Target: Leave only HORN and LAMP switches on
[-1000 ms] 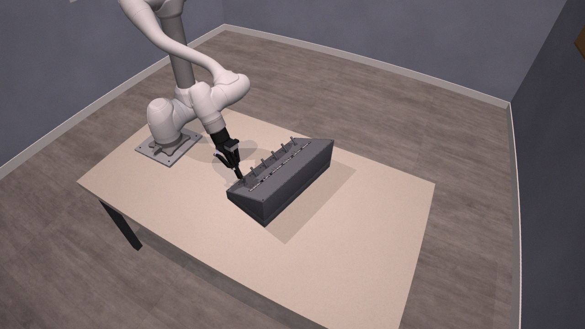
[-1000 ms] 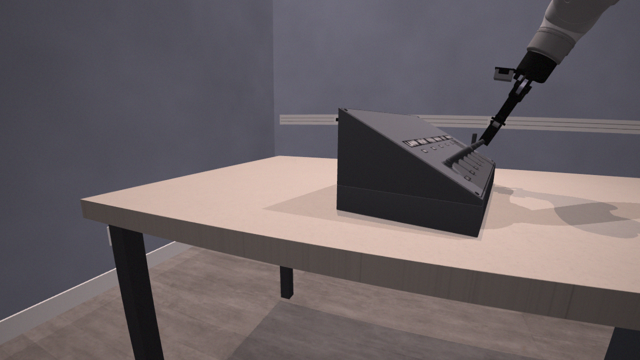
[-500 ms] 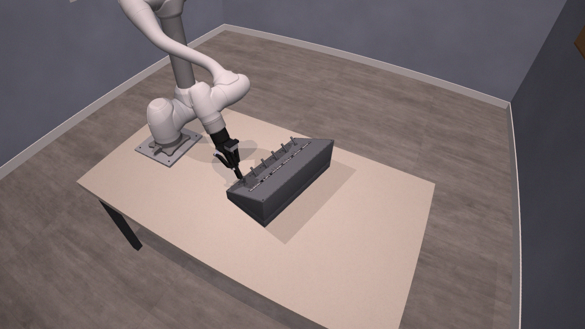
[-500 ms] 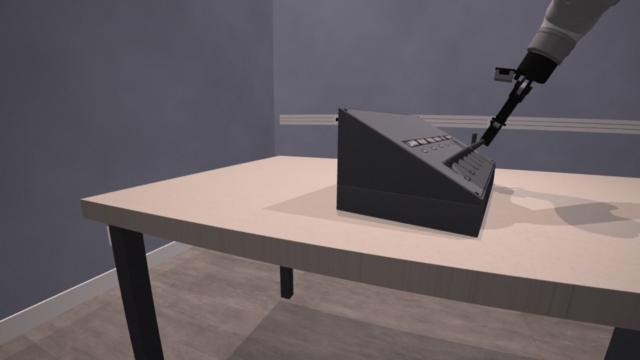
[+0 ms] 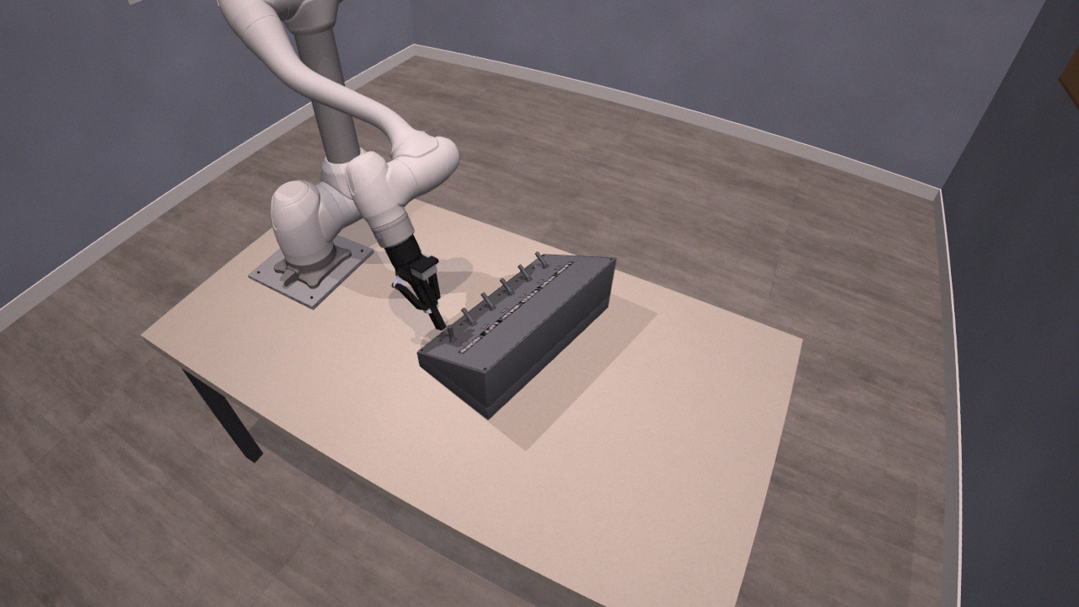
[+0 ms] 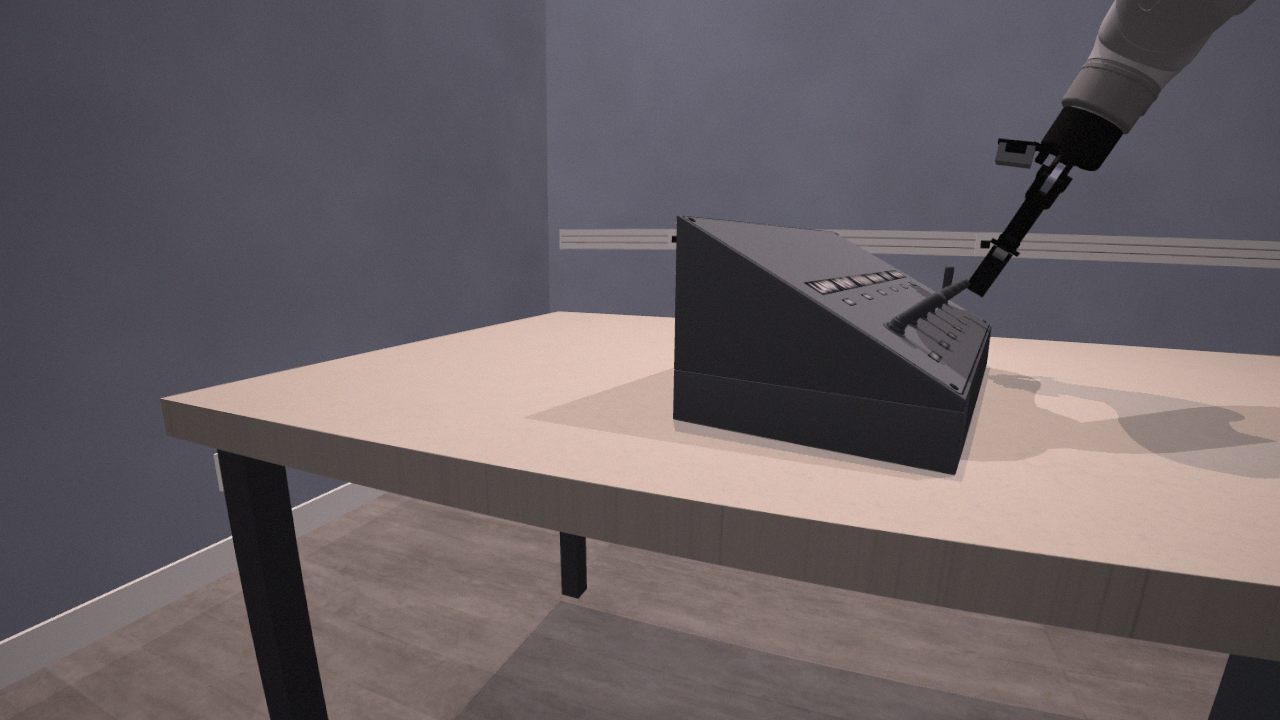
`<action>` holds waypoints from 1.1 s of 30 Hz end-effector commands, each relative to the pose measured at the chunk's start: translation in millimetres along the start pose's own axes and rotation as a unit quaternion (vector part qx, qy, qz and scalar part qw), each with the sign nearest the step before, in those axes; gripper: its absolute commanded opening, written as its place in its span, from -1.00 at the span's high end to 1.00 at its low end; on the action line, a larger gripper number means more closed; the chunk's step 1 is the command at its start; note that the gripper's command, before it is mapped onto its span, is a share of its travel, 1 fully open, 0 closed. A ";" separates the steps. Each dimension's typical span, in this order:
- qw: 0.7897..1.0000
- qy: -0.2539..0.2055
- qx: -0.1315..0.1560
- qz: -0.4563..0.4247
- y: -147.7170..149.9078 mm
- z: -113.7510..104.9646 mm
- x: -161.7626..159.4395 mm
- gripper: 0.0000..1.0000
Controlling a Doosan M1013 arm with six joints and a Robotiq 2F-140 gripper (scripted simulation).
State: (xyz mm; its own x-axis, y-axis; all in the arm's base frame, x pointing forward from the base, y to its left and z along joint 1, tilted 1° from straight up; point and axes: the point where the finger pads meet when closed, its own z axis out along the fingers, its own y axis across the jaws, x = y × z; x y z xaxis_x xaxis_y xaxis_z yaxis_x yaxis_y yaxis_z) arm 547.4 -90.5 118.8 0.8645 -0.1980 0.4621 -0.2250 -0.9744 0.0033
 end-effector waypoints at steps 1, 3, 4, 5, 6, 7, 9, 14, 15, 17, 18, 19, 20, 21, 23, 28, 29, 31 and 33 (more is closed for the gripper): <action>1.000 0.001 0.000 -0.003 -1.2 -7.0 0.2 0.80; 1.000 0.002 0.000 -0.003 -1.2 -13.7 1.7 0.80; 1.000 0.002 0.000 -0.003 -1.3 -18.1 2.8 0.80; 1.000 0.003 0.000 -0.003 -1.4 -22.9 3.3 0.80; 1.000 0.003 0.000 -0.003 -1.4 -28.1 3.3 0.80; 1.000 0.003 0.000 -0.003 -1.5 -33.8 3.2 0.80; 1.000 0.003 0.001 -0.003 -1.6 -46.1 3.2 0.80; 1.000 0.003 0.001 -0.002 -1.8 -78.0 2.9 0.80; 1.000 0.003 0.001 -0.002 -1.8 -78.0 2.9 0.80; 1.000 0.003 0.001 -0.002 -1.6 -83.6 2.9 0.80; 1.000 0.003 0.001 -0.002 -1.7 -88.8 2.8 0.80; 1.000 0.003 0.001 -0.002 -1.7 -93.4 2.8 0.80; 1.000 0.003 0.001 -0.002 -1.8 -97.4 2.8 0.80; 1.000 0.003 0.001 -0.002 -1.8 -100.7 2.7 0.80; 1.000 0.003 0.001 -0.002 -1.8 -105.1 2.7 0.80; 1.000 0.001 0.001 -0.002 -1.8 -106.5 0.9 0.80; 1.000 0.001 0.001 -0.002 -2.1 -106.4 0.6 0.80; 1.000 0.000 0.000 -0.002 -4.8 -105.7 2.9 0.80; 1.000 0.000 0.000 -0.002 -4.8 -105.7 2.9 0.80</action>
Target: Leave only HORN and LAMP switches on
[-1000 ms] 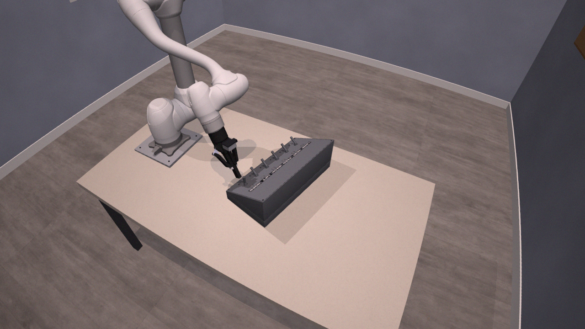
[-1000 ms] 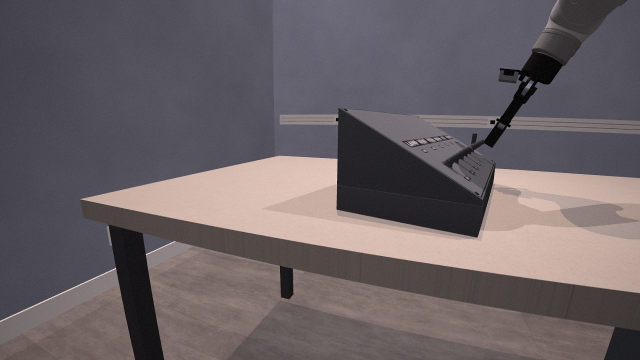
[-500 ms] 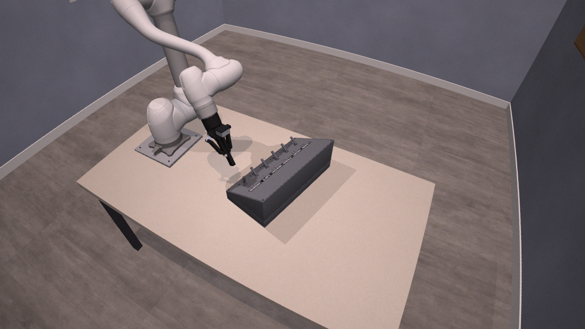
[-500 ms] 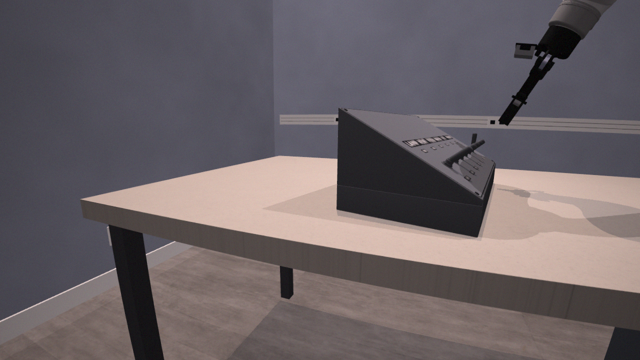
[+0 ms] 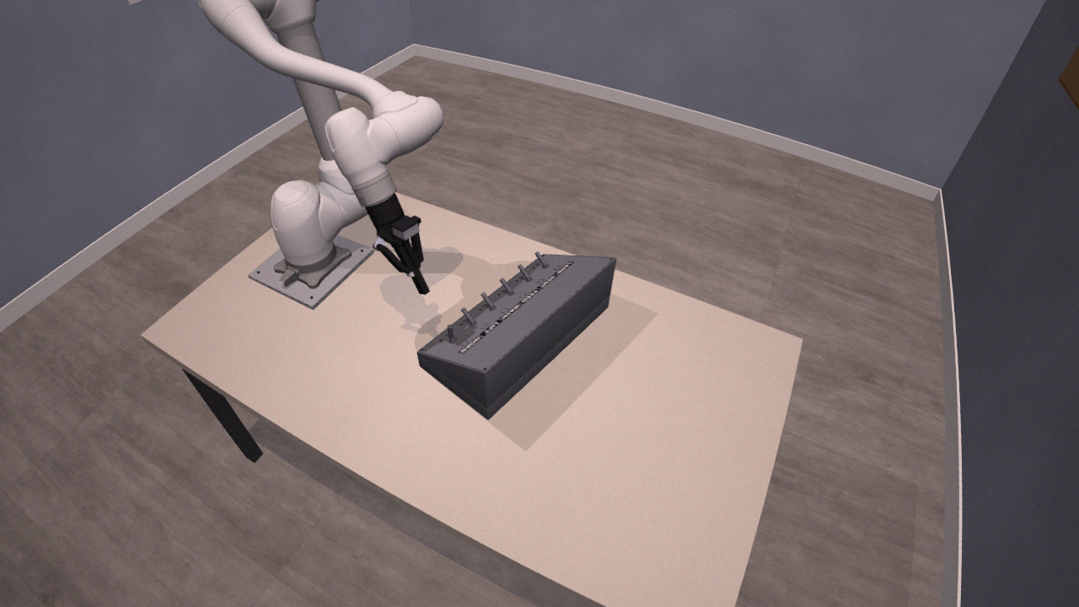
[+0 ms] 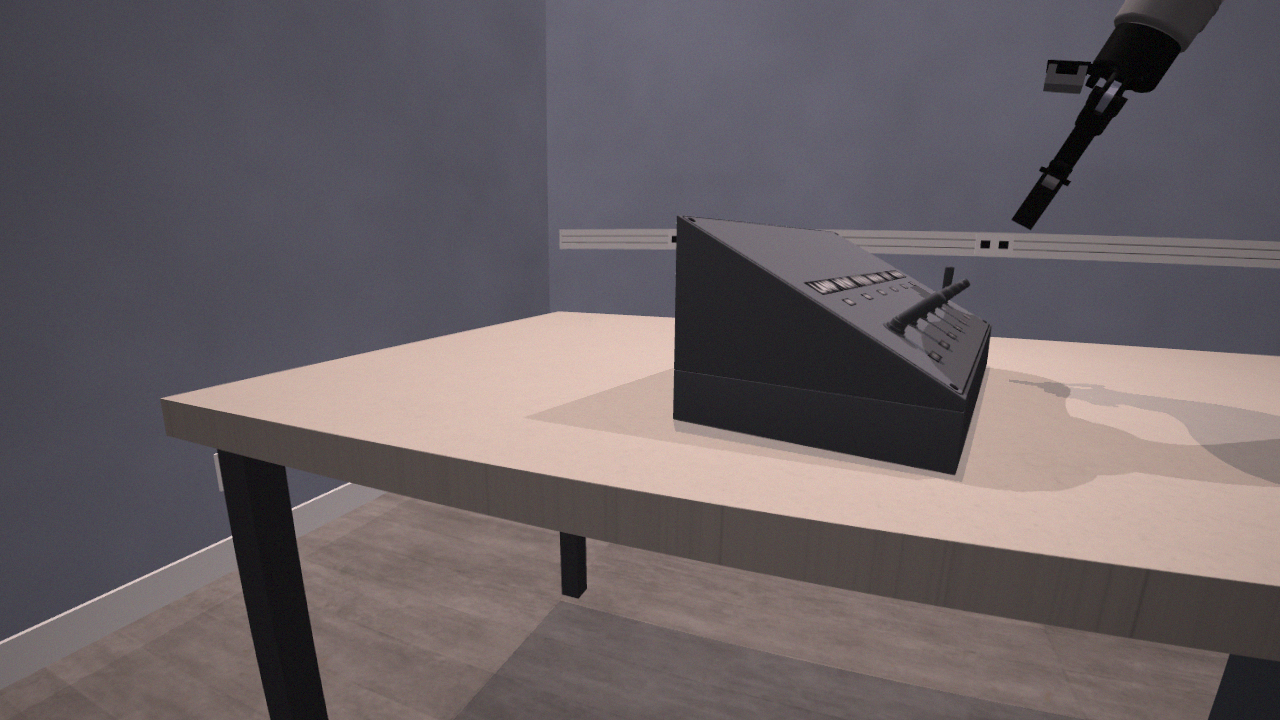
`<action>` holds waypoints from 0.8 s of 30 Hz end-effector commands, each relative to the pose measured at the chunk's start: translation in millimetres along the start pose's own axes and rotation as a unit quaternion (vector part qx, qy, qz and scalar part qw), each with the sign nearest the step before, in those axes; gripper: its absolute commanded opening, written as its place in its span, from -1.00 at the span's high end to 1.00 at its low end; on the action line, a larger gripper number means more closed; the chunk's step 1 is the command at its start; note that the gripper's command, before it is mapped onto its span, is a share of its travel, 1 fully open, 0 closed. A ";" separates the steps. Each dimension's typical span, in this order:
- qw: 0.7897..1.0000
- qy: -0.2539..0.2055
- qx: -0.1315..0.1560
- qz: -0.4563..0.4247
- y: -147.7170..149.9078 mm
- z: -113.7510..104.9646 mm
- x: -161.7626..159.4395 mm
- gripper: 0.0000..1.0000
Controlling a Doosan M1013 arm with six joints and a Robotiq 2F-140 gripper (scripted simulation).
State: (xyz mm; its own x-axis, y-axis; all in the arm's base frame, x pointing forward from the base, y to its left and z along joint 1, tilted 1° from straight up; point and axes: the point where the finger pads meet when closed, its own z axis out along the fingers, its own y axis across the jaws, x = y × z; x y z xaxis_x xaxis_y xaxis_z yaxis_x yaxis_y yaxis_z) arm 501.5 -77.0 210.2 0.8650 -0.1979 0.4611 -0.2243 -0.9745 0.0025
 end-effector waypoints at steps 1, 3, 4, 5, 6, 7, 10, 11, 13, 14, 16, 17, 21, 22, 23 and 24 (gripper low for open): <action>1.000 -0.002 0.000 -0.002 -6.8 -0.4 3.2 0.80; 1.000 -0.007 0.001 -0.002 -22.8 1.8 5.6 0.80; 1.000 -0.010 0.002 -0.002 -34.6 3.4 7.3 0.80; 1.000 -0.013 0.003 -0.002 -49.1 5.1 8.9 0.80; 1.000 -0.015 0.003 -0.002 -58.7 6.1 9.9 0.80; 1.000 -0.017 0.003 -0.002 -67.5 7.0 10.6 0.80; 1.000 -0.021 0.003 -0.003 -95.0 9.2 12.4 0.80; 1.000 -0.022 0.003 -0.003 -104.2 9.9 12.7 0.80; 1.000 -0.024 0.002 -0.003 -122.7 10.9 13.0 0.80; 1.000 -0.025 0.002 -0.003 -131.9 11.3 13.0 0.80; 1.000 -0.025 0.001 -0.003 -141.2 11.6 12.9 0.80; 1.000 -0.025 0.001 -0.003 -141.2 11.6 12.9 0.80; 1.000 -0.025 -0.001 -0.003 -190.5 12.2 10.4 0.80; 1.000 -0.025 -0.002 -0.003 -199.8 12.0 9.6 0.80; 1.000 -0.024 -0.002 -0.004 -209.1 11.8 8.6 0.80; 1.000 -0.023 -0.003 -0.004 -218.3 11.6 7.6 0.80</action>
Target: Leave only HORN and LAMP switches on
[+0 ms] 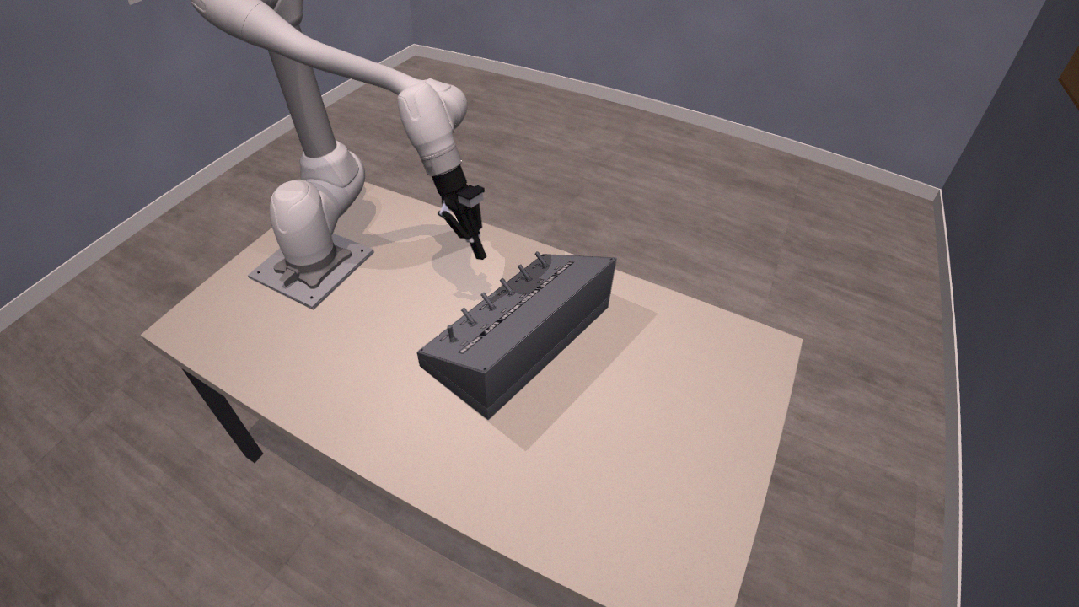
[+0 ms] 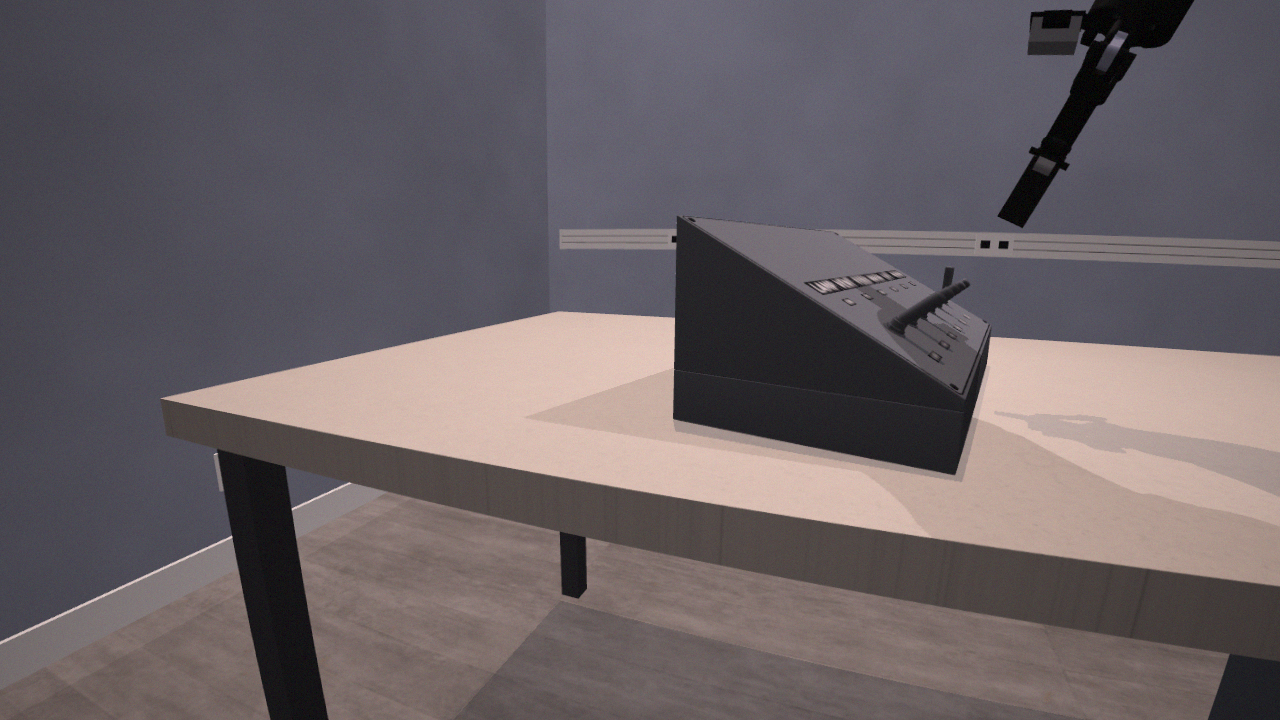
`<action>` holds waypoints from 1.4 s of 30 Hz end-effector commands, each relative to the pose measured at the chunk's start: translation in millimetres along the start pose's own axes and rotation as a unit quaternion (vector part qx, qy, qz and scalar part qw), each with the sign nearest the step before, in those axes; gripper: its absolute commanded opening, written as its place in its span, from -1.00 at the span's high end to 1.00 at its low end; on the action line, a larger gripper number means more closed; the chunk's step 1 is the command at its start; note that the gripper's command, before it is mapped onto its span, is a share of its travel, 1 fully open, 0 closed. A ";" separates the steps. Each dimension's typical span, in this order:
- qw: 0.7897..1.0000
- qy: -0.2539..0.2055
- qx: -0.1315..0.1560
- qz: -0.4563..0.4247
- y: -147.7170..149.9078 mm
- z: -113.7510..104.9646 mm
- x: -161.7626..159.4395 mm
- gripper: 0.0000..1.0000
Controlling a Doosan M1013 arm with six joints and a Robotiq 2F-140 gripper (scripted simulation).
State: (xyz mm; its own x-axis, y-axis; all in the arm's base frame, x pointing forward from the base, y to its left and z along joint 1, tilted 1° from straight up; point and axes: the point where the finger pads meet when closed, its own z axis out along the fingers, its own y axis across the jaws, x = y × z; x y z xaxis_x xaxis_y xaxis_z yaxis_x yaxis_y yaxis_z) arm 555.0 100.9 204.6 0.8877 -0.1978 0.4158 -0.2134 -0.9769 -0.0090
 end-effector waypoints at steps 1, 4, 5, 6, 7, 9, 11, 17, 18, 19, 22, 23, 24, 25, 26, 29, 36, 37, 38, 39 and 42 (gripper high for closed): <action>1.000 0.003 -0.011 -0.001 -42.2 1.8 -1.8 0.80; 1.000 0.006 -0.011 -0.001 -70.0 1.0 -6.0 0.80; 1.000 0.008 -0.012 -0.001 -79.2 0.6 -7.6 0.80; 1.000 0.009 -0.012 -0.001 -88.4 0.1 -9.3 0.80; 1.000 0.011 -0.012 0.000 -97.5 -0.4 -11.2 0.80; 1.000 0.012 -0.012 0.000 -106.7 -1.0 -13.1 0.80; 1.000 0.016 -0.012 0.000 -124.9 -2.4 -17.4 0.80; 1.000 0.027 -0.009 0.001 -172.2 -7.3 -30.9 0.80; 1.000 0.028 -0.009 0.001 -173.8 -7.5 -31.4 0.80; 1.000 0.028 -0.009 0.001 -174.1 -7.5 -31.6 0.80; 1.000 0.028 -0.009 0.001 -174.2 -7.5 -31.6 0.80; 1.000 0.028 -0.009 0.001 -174.1 -7.5 -31.6 0.80; 1.000 0.028 -0.009 0.001 -173.8 -7.0 -32.3 0.80; 1.000 0.028 -0.009 0.001 -173.8 -6.6 -32.7 0.80; 1.000 0.028 -0.009 0.001 -173.8 -6.6 -32.7 0.80; 1.000 0.028 -0.009 0.000 -173.2 -6.4 -32.3 0.80; 1.000 0.028 -0.009 0.000 -173.2 -6.5 -32.4 0.80; 1.000 0.028 -0.009 0.000 -173.2 -6.5 -32.4 0.80; 1.000 0.028 -0.009 0.000 -173.2 -6.5 -32.4 0.80; 1.000 0.028 -0.009 0.000 -173.2 -6.5 -32.4 0.80; 1.000 0.028 -0.009 0.000 -173.2 -6.5 -32.4 0.80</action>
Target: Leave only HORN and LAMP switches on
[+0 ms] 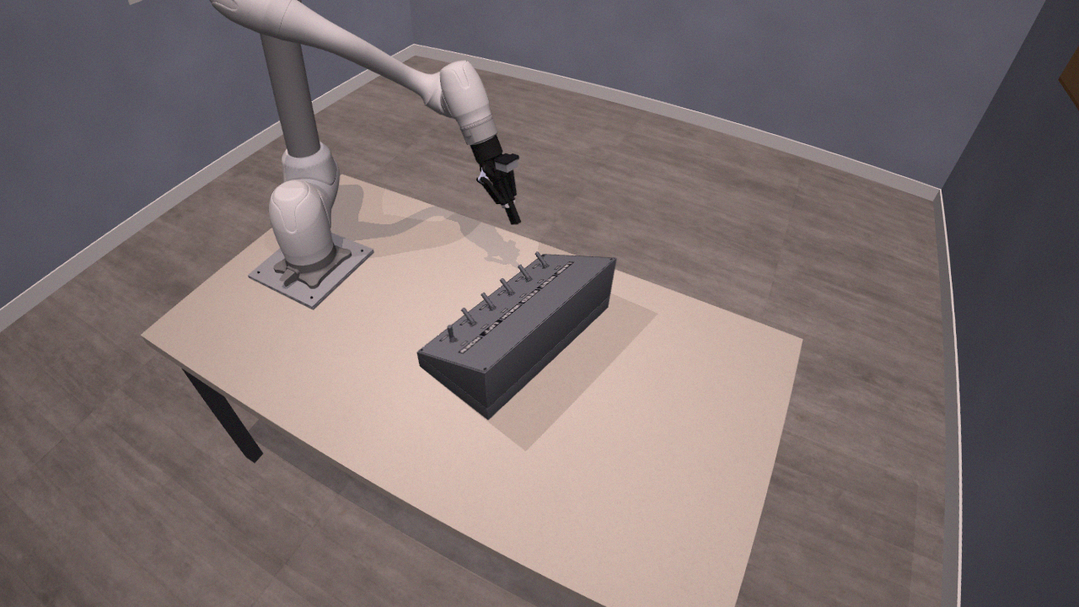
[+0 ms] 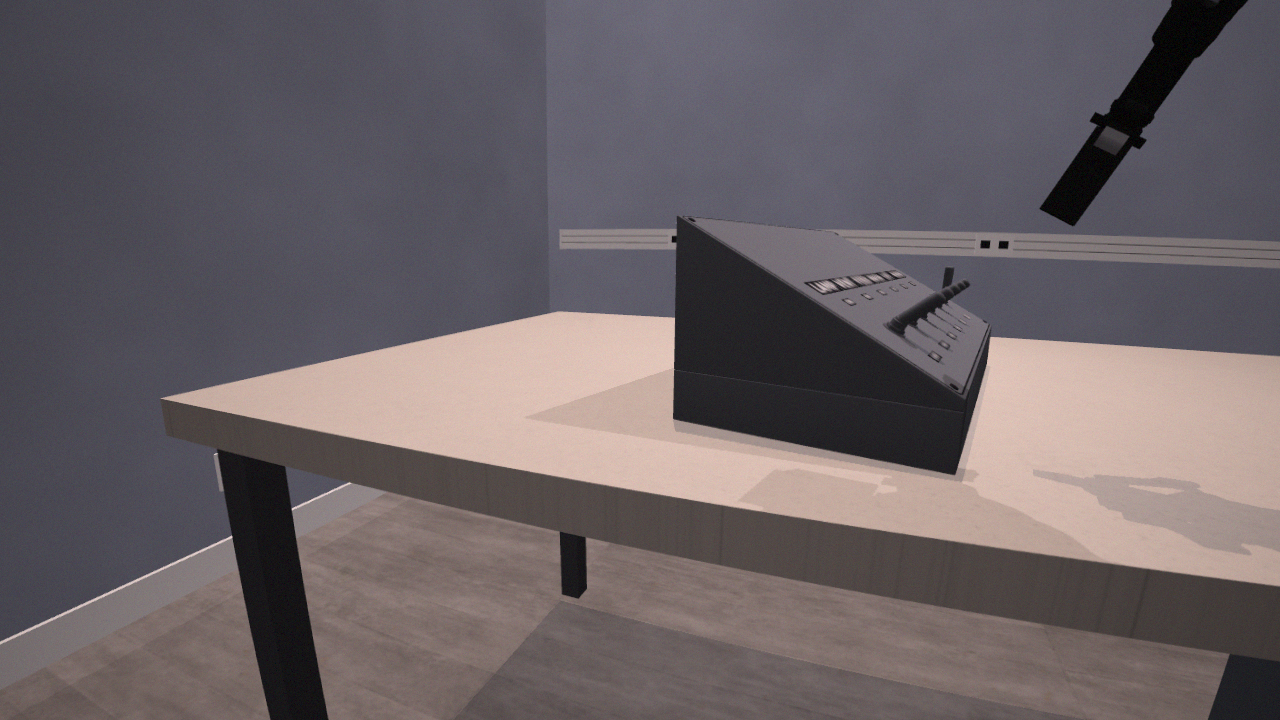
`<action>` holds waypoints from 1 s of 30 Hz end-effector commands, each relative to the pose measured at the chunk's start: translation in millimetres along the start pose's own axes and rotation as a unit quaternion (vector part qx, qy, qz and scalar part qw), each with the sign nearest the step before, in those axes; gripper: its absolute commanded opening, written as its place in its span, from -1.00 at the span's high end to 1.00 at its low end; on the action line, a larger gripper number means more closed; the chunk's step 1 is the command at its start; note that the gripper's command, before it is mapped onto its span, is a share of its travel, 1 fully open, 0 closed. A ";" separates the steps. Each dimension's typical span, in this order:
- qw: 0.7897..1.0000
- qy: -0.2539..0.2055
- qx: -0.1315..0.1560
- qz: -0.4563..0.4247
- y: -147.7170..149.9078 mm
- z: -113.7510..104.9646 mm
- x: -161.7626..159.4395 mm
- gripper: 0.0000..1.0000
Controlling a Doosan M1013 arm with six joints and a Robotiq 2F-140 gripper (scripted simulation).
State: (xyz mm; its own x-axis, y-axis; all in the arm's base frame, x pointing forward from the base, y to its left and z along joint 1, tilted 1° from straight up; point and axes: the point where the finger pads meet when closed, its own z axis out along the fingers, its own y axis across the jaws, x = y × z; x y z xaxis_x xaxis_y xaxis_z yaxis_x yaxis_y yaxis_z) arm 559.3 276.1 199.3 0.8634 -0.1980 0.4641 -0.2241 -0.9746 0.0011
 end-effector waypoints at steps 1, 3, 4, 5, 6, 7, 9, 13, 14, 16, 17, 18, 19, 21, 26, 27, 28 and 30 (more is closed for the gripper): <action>1.000 0.001 -0.002 -0.003 -1.1 1.1 0.6 0.80; 1.000 0.001 -0.002 -0.003 -1.1 1.1 0.6 0.80; 1.000 0.001 -0.002 -0.003 -1.1 1.1 0.6 0.80; 1.000 0.001 -0.002 -0.003 -1.1 1.1 0.6 0.80; 1.000 0.001 -0.002 -0.003 -1.1 1.1 0.6 0.80; 1.000 0.001 -0.002 -0.003 -1.1 1.1 0.6 0.80; 1.000 0.001 -0.002 -0.003 -1.1 1.1 0.6 0.80; 1.000 0.001 -0.002 -0.003 -1.1 1.1 0.6 0.80; 1.000 0.001 -0.002 -0.003 -1.1 1.1 0.6 0.80; 1.000 0.001 -0.002 -0.003 -1.2 1.7 0.6 0.80; 1.000 0.001 -0.002 -0.003 -1.2 2.0 0.7 0.80; 1.000 0.001 -0.002 -0.003 -1.2 2.0 0.7 0.80; 1.000 0.001 -0.002 -0.003 -1.2 2.0 0.7 0.80; 1.000 0.001 -0.001 -0.002 -1.4 3.2 1.0 0.80; 1.000 0.001 -0.002 -0.001 0.6 9.8 0.4 0.80; 1.000 0.000 -0.002 -0.001 1.0 11.7 -0.1 0.80; 1.000 0.000 -0.002 -0.001 1.3 13.5 -0.5 0.80; 1.000 0.000 -0.002 -0.001 1.3 17.4 -0.5 0.80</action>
State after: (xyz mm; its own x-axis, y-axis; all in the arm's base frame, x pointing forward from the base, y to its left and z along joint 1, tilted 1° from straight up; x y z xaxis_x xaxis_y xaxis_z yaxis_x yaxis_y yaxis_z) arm 562.9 276.3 192.6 0.8632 -0.1981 0.4643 -0.2238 -0.9746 0.0003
